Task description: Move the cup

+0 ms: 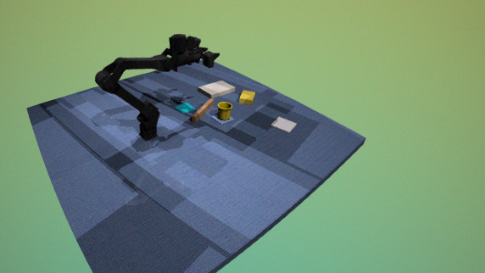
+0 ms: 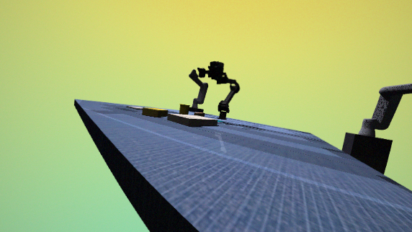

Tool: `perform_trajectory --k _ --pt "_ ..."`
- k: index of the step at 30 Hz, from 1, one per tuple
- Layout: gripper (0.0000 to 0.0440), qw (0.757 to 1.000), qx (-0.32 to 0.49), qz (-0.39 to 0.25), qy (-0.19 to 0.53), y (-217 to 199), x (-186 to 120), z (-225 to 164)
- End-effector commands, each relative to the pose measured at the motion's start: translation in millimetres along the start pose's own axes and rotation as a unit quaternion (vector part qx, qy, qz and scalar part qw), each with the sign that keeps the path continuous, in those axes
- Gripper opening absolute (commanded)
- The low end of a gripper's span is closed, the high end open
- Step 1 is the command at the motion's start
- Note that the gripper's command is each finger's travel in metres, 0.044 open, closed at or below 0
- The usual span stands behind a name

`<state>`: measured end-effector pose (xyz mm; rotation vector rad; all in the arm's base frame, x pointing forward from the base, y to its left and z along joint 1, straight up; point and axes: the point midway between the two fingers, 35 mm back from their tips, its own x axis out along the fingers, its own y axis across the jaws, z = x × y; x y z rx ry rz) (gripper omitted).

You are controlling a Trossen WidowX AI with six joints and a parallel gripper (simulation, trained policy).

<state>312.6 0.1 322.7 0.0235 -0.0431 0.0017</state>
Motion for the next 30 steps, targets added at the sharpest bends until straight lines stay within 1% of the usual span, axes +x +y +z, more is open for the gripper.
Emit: perform_trajectory --k 1,11,13,14,17,23,30 --pt "0.0374 1.000 0.001 -0.001 0.003 0.1 0.8 -0.2" --pt "0.0111 0.998 0.017 -0.004 0.054 5.6 9.7 -8.6" --pt "0.0064 0.998 0.021 -0.003 0.067 7.4 12.3 -11.0" --pt "0.0058 0.997 0.023 -0.002 0.074 8.5 13.7 -12.1" --pt "0.0067 0.995 0.030 0.002 0.093 12.6 18.3 -14.7" --pt "0.0124 0.990 0.046 0.009 0.132 20.9 26.8 -20.0" --pt "0.0131 0.981 0.065 0.013 0.182 30.0 35.3 -27.8"
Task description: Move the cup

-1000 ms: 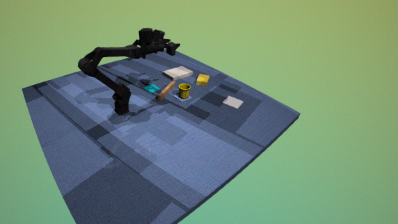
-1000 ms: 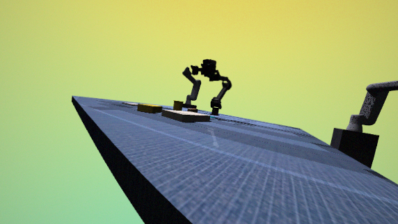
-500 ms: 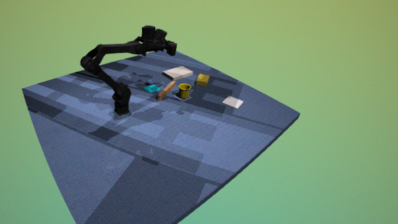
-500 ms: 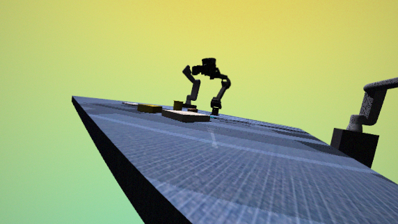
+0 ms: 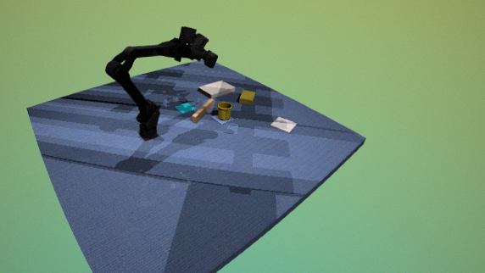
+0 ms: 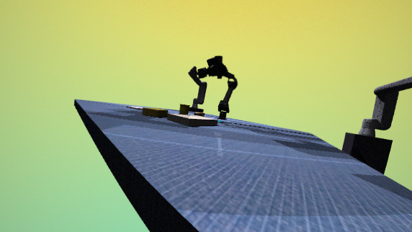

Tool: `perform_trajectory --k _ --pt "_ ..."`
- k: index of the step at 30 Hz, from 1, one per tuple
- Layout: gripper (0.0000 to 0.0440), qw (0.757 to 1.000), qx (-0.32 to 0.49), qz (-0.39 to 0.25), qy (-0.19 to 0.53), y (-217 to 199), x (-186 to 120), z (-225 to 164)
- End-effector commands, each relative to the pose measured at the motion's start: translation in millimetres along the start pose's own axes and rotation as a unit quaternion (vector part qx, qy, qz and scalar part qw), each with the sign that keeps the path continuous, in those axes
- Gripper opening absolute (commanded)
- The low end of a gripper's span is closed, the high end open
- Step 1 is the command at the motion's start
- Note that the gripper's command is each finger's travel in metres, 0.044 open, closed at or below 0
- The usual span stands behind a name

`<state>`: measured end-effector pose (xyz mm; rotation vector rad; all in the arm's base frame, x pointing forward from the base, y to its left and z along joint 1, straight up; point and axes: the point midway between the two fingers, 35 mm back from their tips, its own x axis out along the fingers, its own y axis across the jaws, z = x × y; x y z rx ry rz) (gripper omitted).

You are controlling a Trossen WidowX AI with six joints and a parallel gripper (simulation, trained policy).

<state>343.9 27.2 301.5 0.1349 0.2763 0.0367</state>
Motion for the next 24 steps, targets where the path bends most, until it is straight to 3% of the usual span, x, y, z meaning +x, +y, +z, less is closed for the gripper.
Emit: perform_trajectory --k 1,24 --pt "0.0130 0.999 0.013 -0.001 0.030 3.9 7.8 -4.1" --pt "0.0115 0.976 0.066 -0.031 0.205 18.8 35.5 -29.9"
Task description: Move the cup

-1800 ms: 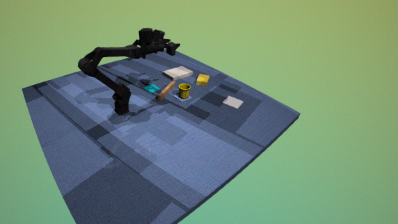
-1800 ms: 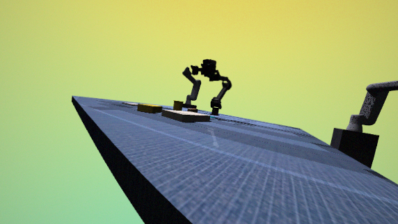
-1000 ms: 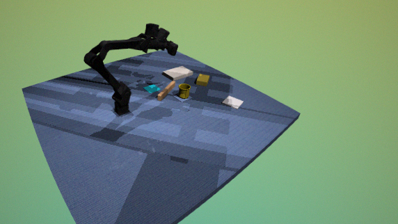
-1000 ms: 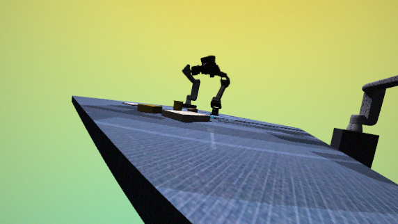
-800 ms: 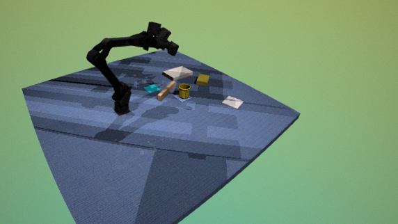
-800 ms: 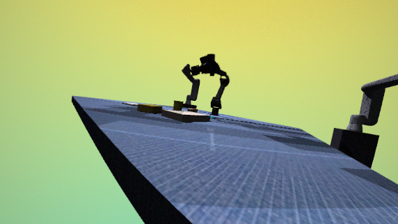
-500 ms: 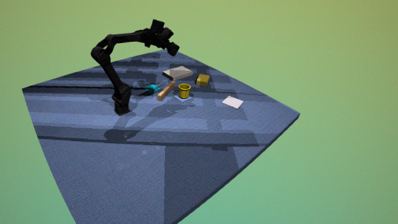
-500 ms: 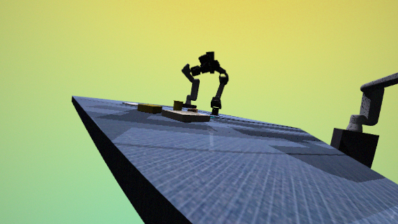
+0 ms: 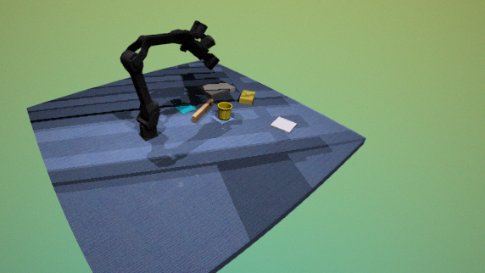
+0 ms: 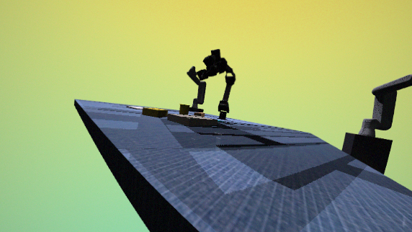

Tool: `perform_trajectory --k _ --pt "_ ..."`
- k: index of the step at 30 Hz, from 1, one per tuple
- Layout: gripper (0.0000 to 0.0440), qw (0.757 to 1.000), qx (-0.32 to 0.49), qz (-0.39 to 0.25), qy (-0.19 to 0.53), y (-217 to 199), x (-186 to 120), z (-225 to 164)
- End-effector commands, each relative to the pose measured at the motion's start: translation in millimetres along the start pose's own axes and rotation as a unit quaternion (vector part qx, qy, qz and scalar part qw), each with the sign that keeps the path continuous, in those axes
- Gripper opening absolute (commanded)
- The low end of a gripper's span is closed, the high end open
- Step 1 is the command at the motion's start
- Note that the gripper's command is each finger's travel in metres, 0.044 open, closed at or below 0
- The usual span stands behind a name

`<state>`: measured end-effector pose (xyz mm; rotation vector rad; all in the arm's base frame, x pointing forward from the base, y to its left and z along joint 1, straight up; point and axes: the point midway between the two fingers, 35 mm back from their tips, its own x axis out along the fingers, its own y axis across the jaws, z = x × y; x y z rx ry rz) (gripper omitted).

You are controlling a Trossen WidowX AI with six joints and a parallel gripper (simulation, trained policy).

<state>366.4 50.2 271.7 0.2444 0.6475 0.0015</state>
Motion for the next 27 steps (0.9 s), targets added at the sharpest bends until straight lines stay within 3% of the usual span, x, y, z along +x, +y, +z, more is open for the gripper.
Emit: perform_trajectory --k 1,27 --pt "0.0116 0.999 0.008 -0.012 0.031 0.3 7.4 -3.9" --pt "0.0137 0.971 0.000 -0.092 0.221 -18.2 34.9 -33.1"
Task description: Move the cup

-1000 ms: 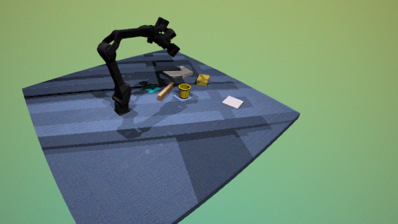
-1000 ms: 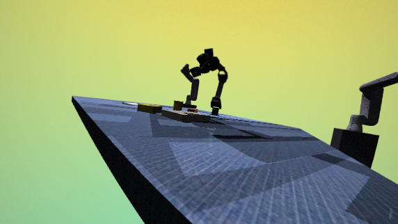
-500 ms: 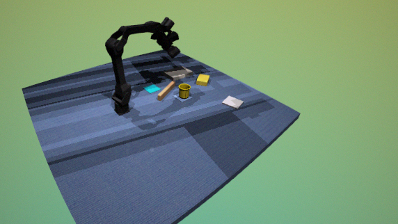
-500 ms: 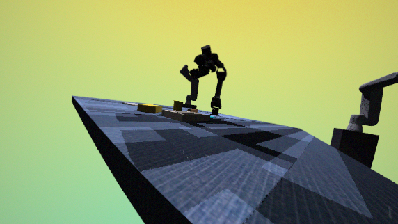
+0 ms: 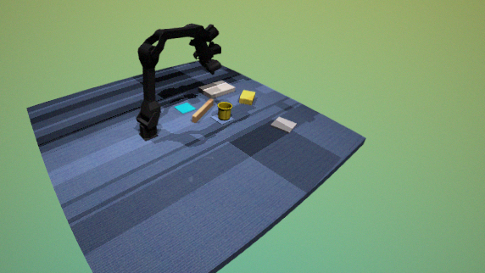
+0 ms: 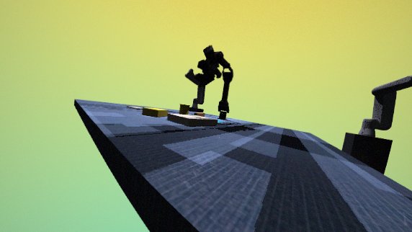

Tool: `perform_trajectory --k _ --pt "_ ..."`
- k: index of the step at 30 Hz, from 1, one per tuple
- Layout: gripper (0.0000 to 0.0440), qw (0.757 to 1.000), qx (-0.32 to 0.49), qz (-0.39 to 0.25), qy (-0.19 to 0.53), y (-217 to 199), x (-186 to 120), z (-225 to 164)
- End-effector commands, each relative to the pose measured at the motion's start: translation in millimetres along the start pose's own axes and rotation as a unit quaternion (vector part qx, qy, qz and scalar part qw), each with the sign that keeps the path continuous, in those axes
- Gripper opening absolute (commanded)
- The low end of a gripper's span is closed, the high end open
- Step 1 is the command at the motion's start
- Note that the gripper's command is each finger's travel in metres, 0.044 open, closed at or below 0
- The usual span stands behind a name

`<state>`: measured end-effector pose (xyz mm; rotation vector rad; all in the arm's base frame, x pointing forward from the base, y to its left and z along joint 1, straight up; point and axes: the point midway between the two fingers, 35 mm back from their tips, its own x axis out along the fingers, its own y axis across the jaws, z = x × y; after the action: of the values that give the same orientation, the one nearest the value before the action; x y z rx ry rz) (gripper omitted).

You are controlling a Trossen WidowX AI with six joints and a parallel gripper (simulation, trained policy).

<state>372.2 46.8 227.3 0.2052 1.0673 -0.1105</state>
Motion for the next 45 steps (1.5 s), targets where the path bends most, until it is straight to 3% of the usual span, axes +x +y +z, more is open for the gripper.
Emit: perform_trajectory --k 1,25,45 --pt "0.0136 0.999 -0.007 -0.017 0.028 -6.0 7.1 -1.7" --pt "0.0128 0.977 -0.060 -0.085 0.186 -65.1 41.4 -17.9" --pt "0.0157 0.961 -0.091 -0.096 0.243 -112.8 86.4 -34.2"
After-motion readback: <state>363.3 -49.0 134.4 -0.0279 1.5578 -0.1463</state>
